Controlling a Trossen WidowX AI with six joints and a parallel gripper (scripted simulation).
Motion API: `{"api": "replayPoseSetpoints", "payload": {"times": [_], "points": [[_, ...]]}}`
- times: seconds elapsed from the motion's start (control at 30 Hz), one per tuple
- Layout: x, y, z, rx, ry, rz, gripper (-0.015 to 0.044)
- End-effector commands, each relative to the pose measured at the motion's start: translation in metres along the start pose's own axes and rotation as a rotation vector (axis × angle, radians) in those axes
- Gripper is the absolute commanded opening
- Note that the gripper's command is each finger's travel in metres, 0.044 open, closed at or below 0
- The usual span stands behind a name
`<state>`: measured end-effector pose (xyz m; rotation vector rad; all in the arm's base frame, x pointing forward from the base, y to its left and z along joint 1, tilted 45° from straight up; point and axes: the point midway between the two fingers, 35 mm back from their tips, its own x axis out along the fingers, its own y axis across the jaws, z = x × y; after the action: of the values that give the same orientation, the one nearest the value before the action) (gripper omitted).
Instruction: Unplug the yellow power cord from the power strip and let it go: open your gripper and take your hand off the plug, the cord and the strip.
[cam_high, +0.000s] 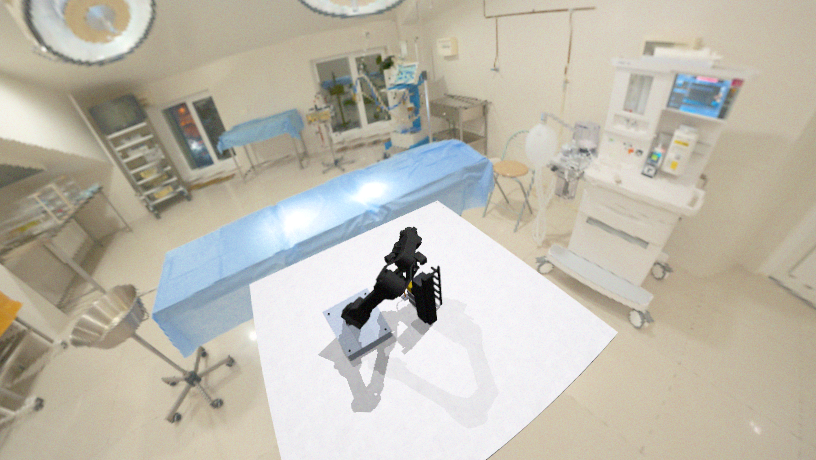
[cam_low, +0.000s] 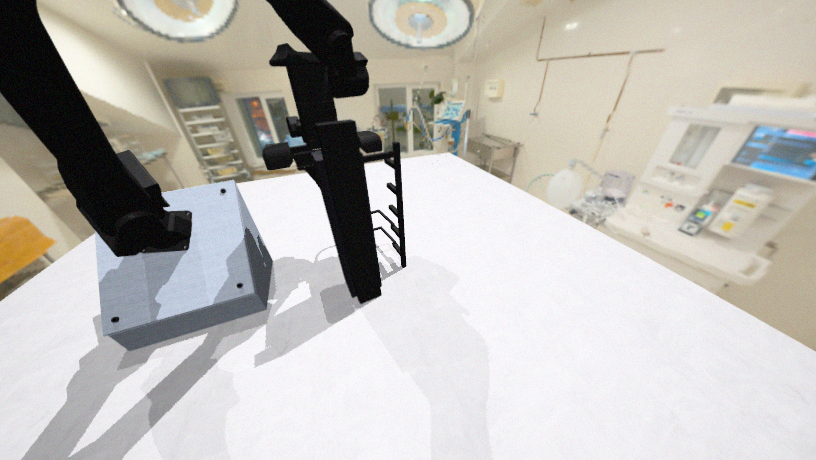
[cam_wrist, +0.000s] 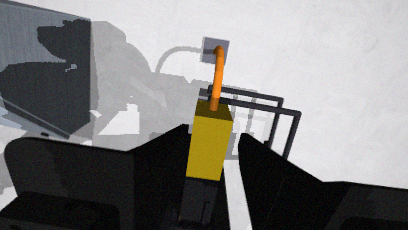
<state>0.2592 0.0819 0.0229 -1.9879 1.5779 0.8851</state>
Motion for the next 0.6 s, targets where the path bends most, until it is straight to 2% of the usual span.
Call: {"api": "replayPoseSetpoints", "payload": {"times": [0.0, 0.57], "points": [[0.0, 0.002, -0.005, -0.002, 0.005, 0.0, 0.016], [0.012, 0.002, -0.005, -0.002, 0.005, 0.0, 0.016]]}}
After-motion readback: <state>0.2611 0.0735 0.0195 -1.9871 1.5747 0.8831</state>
